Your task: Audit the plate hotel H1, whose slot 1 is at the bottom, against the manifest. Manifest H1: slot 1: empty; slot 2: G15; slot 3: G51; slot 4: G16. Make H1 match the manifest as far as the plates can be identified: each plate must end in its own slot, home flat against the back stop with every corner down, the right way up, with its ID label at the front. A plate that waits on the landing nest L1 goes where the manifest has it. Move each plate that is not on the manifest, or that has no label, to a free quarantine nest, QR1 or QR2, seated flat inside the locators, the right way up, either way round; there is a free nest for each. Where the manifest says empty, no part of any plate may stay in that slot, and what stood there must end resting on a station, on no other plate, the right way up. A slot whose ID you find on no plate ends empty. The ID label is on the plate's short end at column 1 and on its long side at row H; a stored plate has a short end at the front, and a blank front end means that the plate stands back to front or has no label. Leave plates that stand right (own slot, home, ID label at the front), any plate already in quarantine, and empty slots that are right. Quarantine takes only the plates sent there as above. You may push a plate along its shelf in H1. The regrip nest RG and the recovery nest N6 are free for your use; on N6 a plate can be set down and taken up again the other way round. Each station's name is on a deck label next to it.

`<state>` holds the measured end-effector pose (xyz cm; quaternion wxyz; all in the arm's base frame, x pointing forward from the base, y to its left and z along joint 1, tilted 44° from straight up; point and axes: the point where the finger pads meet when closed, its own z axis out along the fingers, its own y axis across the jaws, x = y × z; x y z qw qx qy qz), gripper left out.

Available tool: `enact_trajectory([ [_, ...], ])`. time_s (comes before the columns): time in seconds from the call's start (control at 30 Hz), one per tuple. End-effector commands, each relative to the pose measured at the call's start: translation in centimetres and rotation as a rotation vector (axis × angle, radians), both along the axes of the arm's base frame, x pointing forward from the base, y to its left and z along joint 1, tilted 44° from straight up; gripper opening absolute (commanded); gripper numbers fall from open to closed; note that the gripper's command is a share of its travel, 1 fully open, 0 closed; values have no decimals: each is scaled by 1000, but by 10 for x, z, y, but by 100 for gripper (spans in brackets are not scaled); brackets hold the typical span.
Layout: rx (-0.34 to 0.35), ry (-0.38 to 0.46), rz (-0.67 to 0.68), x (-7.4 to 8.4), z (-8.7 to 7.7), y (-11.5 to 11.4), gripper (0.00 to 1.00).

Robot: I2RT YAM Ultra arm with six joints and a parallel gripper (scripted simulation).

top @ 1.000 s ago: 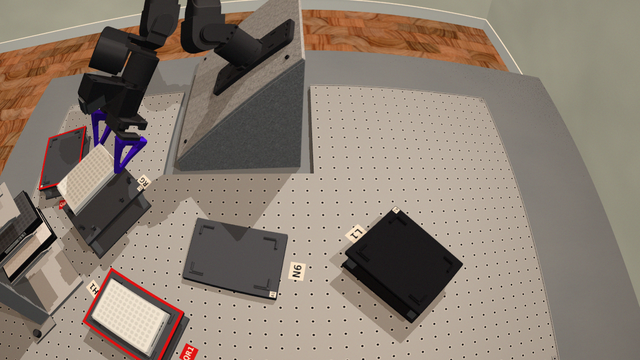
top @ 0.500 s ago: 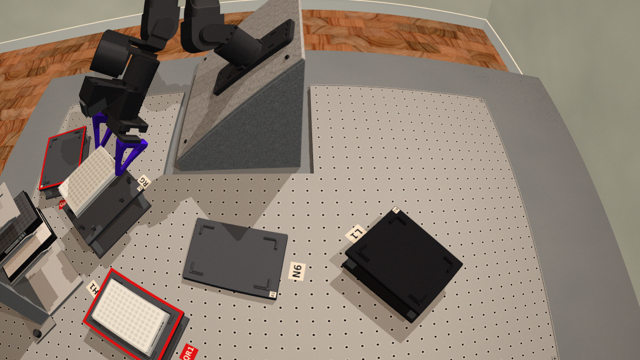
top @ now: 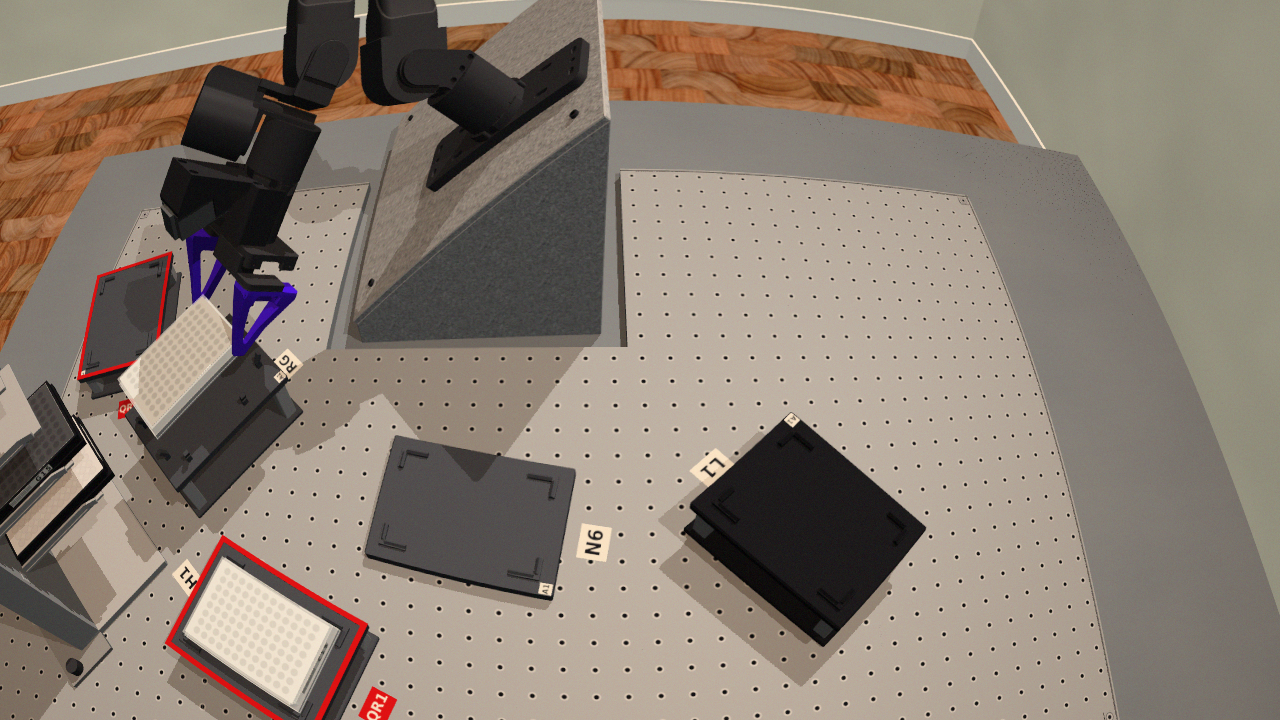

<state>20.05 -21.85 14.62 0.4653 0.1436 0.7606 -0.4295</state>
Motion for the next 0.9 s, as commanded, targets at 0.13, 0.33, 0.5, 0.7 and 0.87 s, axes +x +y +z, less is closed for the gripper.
enact_trajectory([
  [0.13,-10,-14,17,4,3,-1,86],
  [0.33,-10,-14,17,4,0,-3,86],
  [0.5,-10,-14,17,4,-1,-4,86],
  [0.7,-10,-14,17,4,-3,-6,86],
  [0.87,-10,-14,17,4,-5,-7,86],
])
